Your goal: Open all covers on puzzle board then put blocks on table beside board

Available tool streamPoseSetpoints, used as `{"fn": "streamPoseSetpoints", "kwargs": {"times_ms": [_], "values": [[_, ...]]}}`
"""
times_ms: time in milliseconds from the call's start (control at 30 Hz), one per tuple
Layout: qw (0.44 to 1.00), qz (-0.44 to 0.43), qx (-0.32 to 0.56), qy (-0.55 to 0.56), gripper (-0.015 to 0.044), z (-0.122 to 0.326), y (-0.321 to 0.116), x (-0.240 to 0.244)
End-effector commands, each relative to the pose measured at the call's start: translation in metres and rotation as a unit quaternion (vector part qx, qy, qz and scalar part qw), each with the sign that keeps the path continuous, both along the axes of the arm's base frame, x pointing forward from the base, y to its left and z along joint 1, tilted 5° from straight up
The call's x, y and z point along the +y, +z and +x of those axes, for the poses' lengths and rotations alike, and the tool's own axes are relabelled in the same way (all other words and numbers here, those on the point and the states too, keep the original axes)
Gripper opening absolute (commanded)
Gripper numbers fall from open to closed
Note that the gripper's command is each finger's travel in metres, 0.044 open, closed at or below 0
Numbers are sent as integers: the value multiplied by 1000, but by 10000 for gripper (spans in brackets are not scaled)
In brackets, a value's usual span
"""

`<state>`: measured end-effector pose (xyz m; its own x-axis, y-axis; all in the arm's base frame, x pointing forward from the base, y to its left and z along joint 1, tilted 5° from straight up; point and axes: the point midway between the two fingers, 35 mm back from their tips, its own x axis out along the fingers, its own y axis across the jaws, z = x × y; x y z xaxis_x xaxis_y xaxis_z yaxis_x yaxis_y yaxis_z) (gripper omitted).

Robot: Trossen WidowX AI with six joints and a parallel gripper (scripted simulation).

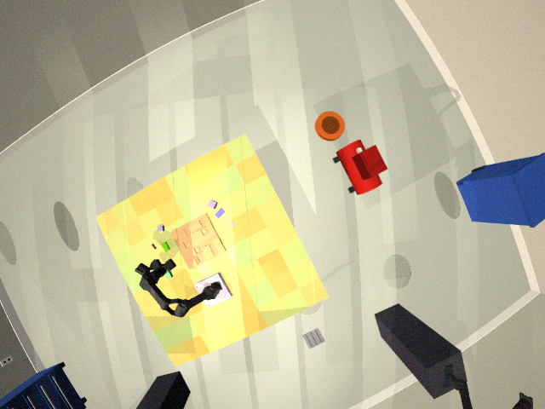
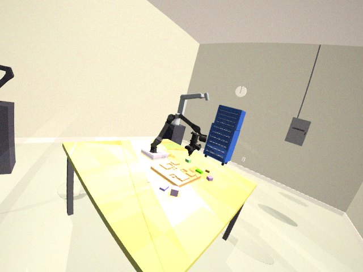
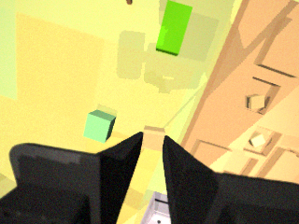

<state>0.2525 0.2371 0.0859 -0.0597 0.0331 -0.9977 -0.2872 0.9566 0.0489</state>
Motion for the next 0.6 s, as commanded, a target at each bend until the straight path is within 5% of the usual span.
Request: {"fn": "streamPoseSetpoints", "kwargs": {"times_ms": [0,567], "values": [[1000,1,2,-2,80,-1,-7,3],[1000,1,2,-2,80,0,-35,5]]}}
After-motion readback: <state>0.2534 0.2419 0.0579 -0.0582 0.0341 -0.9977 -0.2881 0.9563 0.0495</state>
